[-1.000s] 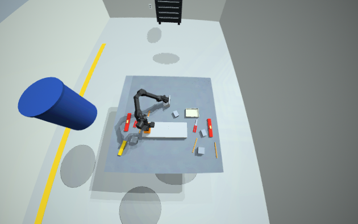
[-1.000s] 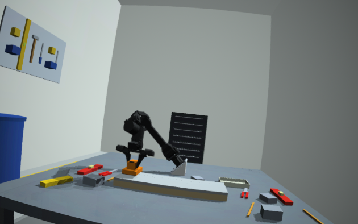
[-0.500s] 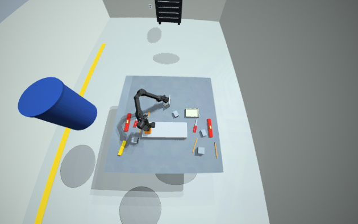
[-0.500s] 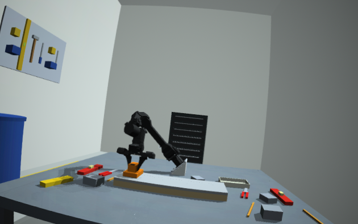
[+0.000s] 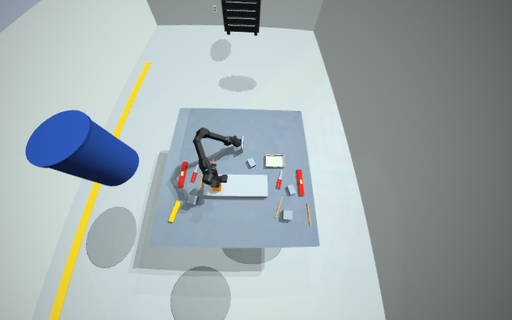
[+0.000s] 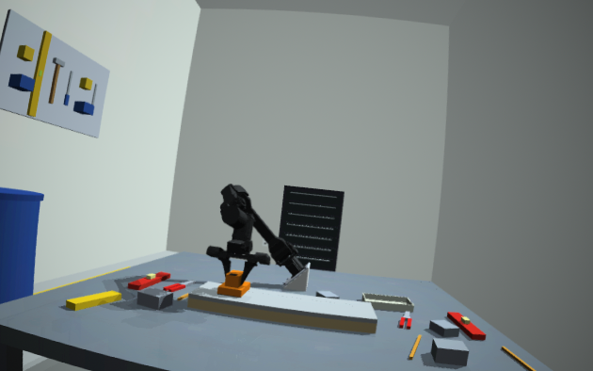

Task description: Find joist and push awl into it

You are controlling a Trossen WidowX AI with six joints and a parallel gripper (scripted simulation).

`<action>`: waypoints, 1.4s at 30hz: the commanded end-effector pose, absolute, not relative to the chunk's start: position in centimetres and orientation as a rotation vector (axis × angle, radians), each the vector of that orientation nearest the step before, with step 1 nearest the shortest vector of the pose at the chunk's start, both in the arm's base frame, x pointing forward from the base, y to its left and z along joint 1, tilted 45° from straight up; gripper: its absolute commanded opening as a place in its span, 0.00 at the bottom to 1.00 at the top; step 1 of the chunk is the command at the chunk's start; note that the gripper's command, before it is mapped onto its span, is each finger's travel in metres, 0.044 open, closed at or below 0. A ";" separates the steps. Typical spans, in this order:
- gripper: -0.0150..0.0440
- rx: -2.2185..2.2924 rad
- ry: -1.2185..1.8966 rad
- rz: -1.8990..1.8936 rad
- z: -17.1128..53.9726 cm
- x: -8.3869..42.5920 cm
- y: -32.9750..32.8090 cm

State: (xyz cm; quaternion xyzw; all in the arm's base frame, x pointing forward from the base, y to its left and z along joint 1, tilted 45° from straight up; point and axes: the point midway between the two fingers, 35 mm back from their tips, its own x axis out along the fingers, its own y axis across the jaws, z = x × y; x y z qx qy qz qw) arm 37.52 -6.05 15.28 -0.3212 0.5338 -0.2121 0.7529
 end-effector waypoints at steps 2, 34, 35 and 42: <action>0.25 -0.703 1.169 -0.463 14.0 37.5 -5.0; 0.25 -0.700 1.171 -0.460 7.6 37.2 1.4; 0.25 -0.700 1.171 -0.460 7.4 37.2 1.6; 0.25 -0.699 1.171 -0.460 6.0 37.1 3.0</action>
